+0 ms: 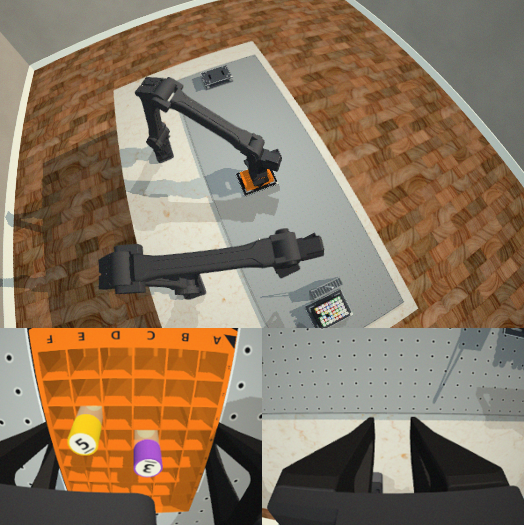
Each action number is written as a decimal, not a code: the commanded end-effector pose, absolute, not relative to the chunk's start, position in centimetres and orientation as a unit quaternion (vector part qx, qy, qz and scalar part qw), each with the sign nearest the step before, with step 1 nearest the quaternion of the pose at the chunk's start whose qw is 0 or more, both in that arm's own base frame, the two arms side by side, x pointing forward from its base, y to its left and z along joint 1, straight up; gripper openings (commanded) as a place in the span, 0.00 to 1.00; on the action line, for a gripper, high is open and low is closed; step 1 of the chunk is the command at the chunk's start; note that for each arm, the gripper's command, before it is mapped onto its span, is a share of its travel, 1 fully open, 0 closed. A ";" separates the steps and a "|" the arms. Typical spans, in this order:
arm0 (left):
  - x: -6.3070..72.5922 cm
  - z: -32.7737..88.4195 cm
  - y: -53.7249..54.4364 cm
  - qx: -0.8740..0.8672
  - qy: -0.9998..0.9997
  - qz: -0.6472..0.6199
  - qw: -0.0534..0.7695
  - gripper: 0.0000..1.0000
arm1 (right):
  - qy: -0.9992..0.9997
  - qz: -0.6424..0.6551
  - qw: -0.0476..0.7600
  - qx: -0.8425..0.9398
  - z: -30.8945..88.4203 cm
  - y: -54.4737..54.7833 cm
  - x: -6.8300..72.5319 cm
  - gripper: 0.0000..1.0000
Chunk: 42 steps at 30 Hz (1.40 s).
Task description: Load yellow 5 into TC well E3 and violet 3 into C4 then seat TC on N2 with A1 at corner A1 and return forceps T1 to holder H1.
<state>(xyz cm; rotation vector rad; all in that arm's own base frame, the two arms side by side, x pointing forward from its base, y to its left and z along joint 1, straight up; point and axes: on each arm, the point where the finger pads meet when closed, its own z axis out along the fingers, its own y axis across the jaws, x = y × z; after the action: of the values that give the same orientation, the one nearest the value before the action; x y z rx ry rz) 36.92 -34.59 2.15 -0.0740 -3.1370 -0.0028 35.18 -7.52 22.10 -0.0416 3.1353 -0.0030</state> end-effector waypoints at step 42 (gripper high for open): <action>39.0 8.1 -36.2 -0.022 -0.999 0.023 -0.027 0.00 | 1.000 -0.004 0.018 -0.006 23.3 -7.8 36.0 0.24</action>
<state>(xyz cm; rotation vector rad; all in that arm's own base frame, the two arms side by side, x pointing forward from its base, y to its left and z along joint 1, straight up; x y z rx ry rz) 36.83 -34.46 3.62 -0.0733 -3.1229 -0.0236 35.18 -7.52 22.10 -0.0416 3.1353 -0.0030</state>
